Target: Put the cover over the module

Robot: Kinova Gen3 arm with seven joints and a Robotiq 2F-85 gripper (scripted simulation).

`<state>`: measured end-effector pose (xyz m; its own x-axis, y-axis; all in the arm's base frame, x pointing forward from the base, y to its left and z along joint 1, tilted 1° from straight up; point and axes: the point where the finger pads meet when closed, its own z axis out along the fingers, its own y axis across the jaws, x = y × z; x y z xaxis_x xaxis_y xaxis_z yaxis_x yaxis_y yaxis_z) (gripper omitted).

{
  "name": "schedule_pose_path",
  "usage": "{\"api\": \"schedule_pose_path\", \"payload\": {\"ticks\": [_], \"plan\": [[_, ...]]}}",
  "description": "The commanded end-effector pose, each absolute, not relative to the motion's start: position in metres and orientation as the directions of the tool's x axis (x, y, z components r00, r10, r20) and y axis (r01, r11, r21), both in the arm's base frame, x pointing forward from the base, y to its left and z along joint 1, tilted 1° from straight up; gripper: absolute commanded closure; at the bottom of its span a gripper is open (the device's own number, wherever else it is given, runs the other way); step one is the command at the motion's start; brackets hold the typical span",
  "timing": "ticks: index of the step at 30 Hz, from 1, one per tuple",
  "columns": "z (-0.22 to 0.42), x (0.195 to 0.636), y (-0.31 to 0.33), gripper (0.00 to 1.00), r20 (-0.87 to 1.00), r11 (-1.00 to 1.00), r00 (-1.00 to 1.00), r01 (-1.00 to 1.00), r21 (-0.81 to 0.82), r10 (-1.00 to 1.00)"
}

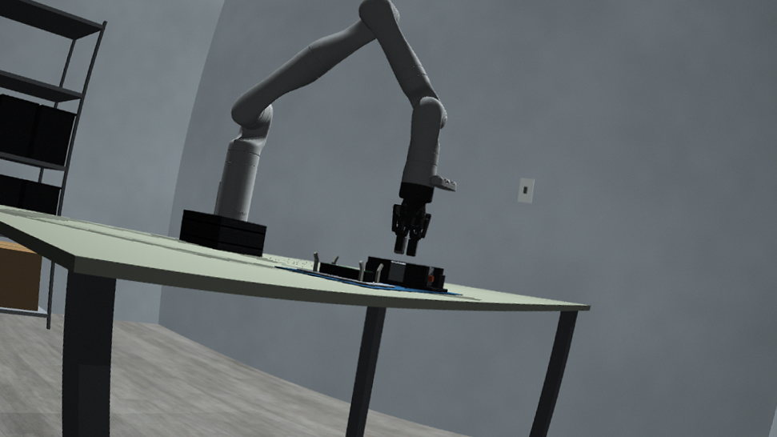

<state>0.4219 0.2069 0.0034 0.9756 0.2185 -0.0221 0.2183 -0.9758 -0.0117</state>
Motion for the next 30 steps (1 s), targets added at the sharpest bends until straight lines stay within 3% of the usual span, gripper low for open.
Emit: {"api": "schedule_pose_path", "payload": {"ticks": [1, 23, 30], "plan": [[0.004, 0.423, 0.207, 0.0, -0.02, -0.976, 0.976, 0.218, -0.012, 0.218], [0.004, 0.423, 0.207, 0.0, -0.02, -0.976, 0.976, 0.218, -0.012, 0.218], [-0.031, 0.426, 0.21, 0.0, -0.009, -0.976, 0.976, 0.217, -0.015, 0.218]]}}
